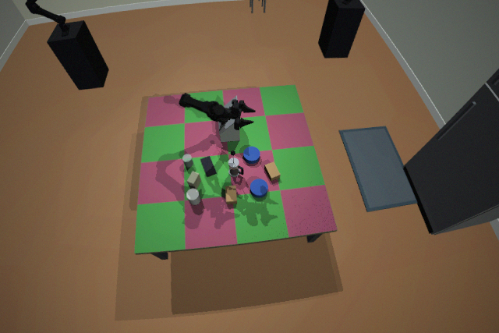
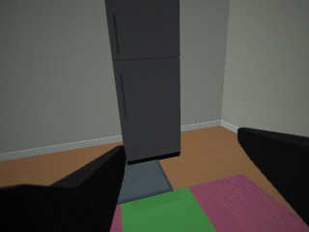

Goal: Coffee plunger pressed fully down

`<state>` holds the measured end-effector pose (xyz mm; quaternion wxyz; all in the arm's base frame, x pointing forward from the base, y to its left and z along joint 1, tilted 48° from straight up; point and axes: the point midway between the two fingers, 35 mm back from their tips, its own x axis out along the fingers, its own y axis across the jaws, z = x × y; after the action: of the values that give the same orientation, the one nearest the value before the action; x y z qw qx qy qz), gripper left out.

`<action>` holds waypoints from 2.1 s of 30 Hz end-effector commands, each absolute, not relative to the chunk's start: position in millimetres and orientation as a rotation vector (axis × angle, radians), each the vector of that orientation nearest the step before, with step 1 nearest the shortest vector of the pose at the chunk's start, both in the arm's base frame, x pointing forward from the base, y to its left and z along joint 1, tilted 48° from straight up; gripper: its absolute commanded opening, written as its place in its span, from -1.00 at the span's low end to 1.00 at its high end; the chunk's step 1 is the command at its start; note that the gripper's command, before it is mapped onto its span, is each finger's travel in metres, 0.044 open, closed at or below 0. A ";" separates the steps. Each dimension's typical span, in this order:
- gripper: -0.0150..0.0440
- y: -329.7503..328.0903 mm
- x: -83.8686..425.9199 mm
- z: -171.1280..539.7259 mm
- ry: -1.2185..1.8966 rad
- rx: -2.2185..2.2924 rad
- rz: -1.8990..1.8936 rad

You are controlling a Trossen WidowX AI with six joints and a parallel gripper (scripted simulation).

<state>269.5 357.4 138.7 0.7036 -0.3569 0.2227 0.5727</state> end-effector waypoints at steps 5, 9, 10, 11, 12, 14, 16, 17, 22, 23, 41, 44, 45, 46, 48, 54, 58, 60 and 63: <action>1.00 330.5 281.0 120.0 0.591 -0.825 1.037; 1.00 277.5 293.7 101.4 0.670 -0.852 0.633; 1.00 262.8 295.3 99.3 0.673 -0.854 0.528; 1.00 247.9 296.2 98.5 0.670 -0.855 0.423; 1.00 232.9 296.4 98.8 0.660 -0.855 0.319; 1.00 203.2 294.1 102.7 0.620 -0.849 0.115; 1.00 177.2 289.6 109.8 0.561 -0.839 -0.062; 1.00 170.4 288.4 112.1 0.542 -0.836 -0.109; 1.00 156.9 290.1 100.6 0.537 -0.834 -0.124; 1.00 151.6 290.6 95.3 0.537 -0.834 -0.124; 1.00 120.9 304.3 66.9 0.535 -0.834 -0.126; 1.00 119.4 308.6 64.9 0.536 -0.834 -0.126; 1.00 118.9 310.0 64.3 0.535 -0.834 -0.126; 1.00 118.4 311.4 63.6 0.535 -0.834 -0.126; 1.00 117.3 314.3 62.3 0.535 -0.834 -0.126; 1.00 113.6 322.7 58.5 0.533 -0.834 -0.127; 1.00 111.5 327.0 56.6 0.531 -0.835 -0.127; 1.00 111.2 327.6 56.3 0.531 -0.835 -0.127; 0.73 111.2 327.6 56.3 0.531 -0.835 -0.127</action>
<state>326.5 110.9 56.7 0.8782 -0.3996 0.2552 -0.0631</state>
